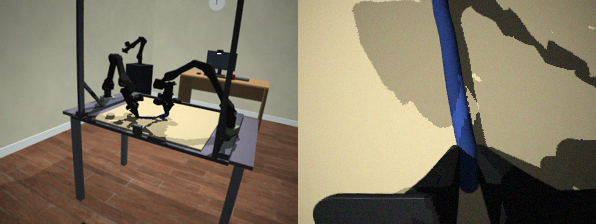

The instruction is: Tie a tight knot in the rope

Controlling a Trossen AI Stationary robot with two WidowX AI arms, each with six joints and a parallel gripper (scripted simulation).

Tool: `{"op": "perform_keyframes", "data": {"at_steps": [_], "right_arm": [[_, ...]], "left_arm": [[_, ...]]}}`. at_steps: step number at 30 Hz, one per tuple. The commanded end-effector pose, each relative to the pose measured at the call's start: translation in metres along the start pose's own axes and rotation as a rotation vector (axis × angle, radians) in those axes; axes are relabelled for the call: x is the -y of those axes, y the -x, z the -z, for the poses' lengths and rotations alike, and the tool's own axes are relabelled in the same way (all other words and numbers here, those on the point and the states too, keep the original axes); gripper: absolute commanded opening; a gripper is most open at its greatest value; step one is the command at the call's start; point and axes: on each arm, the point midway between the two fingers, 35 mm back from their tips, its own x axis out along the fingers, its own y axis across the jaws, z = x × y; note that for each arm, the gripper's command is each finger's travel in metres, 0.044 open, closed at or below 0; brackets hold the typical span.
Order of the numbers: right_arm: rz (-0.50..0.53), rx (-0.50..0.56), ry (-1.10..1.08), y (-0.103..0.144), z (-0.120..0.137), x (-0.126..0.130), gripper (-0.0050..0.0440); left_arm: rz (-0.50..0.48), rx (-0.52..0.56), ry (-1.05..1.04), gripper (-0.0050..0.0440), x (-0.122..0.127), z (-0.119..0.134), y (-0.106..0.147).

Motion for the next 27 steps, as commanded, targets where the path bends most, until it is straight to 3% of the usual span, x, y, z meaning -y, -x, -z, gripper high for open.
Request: {"op": "perform_keyframes", "data": {"at_steps": [1,18,27], "right_arm": [[-0.019,0.03,0.002,0.014,-0.004,-0.003,0.003],[-0.019,0.03,0.002,0.014,-0.003,-0.003,0.003],[-0.019,0.028,0.002,0.017,0.024,-0.002,0.003]], "left_arm": [[0.022,0.018,0.011,0.0045,0.007,-0.008,0.007],[0.022,0.018,0.011,0.0045,0.007,-0.008,0.007],[0.022,0.018,0.011,0.0045,0.007,-0.008,0.007]]}}
